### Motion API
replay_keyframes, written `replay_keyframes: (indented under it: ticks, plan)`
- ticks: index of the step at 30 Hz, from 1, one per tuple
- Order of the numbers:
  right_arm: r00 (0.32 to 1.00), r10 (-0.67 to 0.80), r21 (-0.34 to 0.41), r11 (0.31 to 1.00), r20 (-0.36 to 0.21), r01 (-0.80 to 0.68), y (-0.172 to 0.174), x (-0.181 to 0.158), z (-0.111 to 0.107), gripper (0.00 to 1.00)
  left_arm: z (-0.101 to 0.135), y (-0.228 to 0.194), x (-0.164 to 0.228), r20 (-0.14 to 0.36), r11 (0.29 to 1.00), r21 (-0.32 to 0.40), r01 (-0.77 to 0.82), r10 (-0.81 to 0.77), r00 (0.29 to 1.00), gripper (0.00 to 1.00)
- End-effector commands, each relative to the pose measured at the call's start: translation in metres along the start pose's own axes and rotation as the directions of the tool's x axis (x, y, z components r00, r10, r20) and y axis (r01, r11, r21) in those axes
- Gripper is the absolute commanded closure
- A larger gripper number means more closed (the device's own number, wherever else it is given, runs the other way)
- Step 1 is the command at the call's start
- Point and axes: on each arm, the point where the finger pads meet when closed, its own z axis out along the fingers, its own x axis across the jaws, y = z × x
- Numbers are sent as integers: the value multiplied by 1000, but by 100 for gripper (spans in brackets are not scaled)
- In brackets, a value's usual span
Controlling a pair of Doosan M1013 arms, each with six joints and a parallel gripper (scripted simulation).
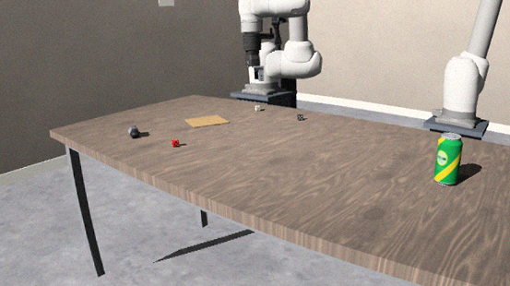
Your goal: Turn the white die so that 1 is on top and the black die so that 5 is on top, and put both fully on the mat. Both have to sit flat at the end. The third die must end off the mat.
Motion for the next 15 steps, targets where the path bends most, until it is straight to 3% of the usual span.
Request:
replay_keyframes:
  ticks: [1,15]
  plan:
    - [1000,-8,0,1000,-1,8,2,-9,0,0,0,0,0,0,1000,-1,0,0,1000,0]
    - [1000,-14,0,1000,-1,14,3,-14,1,0,0,0,0,0,1000,-1,0,0,1000,0]
